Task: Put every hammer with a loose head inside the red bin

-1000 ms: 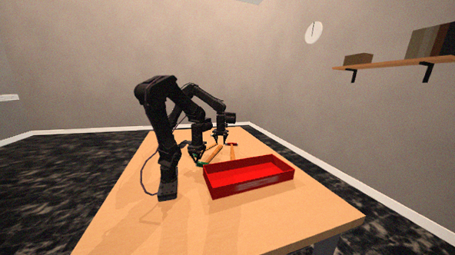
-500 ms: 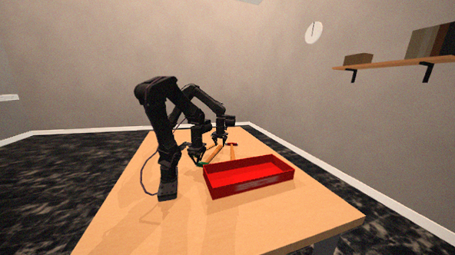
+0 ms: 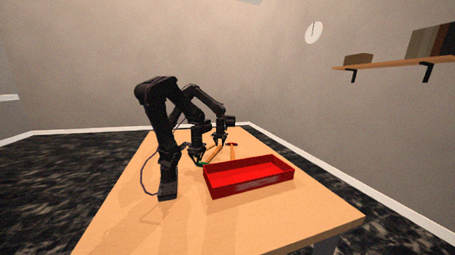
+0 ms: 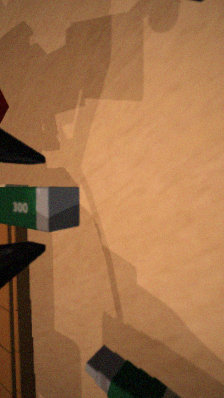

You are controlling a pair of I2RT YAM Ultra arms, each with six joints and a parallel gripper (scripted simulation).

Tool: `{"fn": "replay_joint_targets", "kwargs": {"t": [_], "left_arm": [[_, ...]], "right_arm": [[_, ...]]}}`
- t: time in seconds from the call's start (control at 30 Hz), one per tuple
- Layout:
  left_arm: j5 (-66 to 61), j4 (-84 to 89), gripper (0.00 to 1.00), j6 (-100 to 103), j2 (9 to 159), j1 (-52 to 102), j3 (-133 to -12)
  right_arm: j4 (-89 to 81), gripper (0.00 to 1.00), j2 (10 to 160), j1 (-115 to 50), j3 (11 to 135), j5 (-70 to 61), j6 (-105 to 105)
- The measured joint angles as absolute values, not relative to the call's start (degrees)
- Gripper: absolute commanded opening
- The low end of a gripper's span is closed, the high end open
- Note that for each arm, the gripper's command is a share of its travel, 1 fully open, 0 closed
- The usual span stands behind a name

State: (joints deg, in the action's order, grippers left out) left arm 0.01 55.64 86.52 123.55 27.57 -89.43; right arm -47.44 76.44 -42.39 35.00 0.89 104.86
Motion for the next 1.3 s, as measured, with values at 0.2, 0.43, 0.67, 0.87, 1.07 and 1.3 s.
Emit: {"fn": "replay_joint_targets", "kwargs": {"t": [0.2,0.43,0.67,0.87,1.07,1.3], "left_arm": [[0.0,55.6,0.32,86.5,123.5,27.6,-89.4],[0.0,55.6,0.03,86.6,123.6,27.6,-89.4],[0.0,55.6,0.25,86.6,123.6,27.6,-89.4],[0.0,55.6,0.25,86.6,123.6,27.6,-89.4],[-0.1,55.6,0.25,86.6,123.6,27.6,-89.4],[-0.1,55.6,0.25,86.6,123.6,27.6,-89.4]], "right_arm": [[-47.4,0.45,76.4,-42.4,35.0,0.9,104.9],[-47.4,0.45,76.4,-42.4,35.0,0.9,104.9],[-47.4,0.37,76.4,-42.4,35.0,0.9,104.9],[-47.4,0.28,76.4,-42.4,35.0,0.9,104.9],[-46.9,0.24,76.8,-42.4,35.0,0.8,105.0],[-46.9,0.04,76.9,-42.4,35.0,0.8,105.2]]}}
